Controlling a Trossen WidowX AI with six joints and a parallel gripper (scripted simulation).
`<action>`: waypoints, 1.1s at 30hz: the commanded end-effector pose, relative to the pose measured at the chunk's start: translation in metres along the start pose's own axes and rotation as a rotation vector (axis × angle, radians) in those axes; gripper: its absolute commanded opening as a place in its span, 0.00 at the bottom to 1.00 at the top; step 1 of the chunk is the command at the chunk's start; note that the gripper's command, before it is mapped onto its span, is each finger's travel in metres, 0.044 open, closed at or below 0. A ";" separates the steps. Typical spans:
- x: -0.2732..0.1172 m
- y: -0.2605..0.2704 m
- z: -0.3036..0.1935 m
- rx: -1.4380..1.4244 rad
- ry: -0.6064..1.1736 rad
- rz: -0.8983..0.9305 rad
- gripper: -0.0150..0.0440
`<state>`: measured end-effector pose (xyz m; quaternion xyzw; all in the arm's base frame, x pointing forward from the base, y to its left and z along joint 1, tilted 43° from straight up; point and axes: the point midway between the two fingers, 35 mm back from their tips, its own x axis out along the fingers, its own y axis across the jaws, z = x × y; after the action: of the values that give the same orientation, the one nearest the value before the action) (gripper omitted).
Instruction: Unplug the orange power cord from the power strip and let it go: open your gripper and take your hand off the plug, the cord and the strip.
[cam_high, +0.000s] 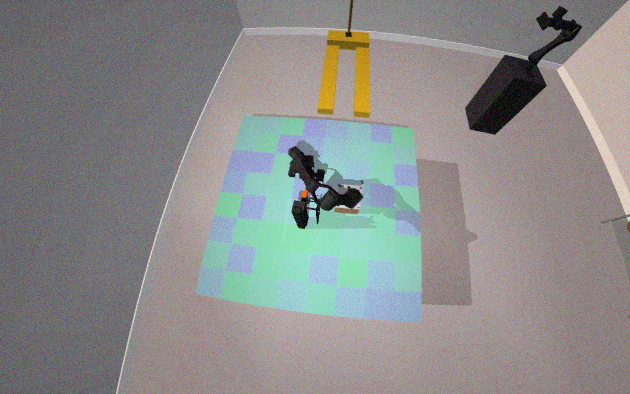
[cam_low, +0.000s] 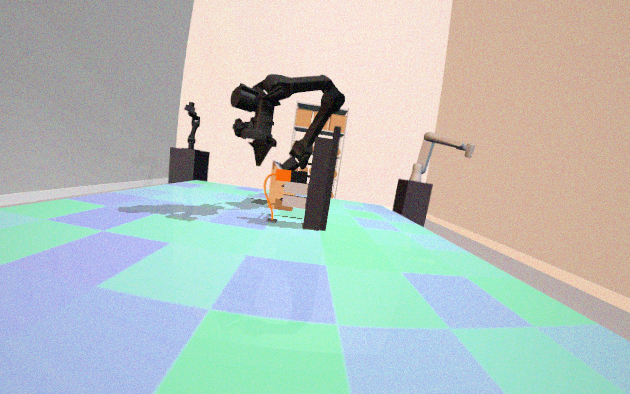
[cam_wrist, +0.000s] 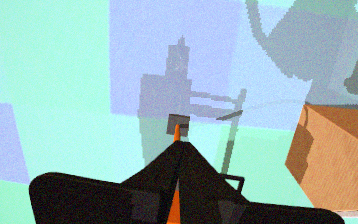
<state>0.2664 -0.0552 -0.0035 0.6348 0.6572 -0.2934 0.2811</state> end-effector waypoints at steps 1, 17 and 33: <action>0.000 -0.001 0.001 -0.003 -0.003 -0.005 0.25; 0.000 -0.001 0.001 -0.003 -0.003 -0.005 0.25; 0.000 0.000 0.000 0.000 0.000 0.000 0.53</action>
<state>0.2665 -0.0552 -0.0034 0.6348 0.6571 -0.2934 0.2813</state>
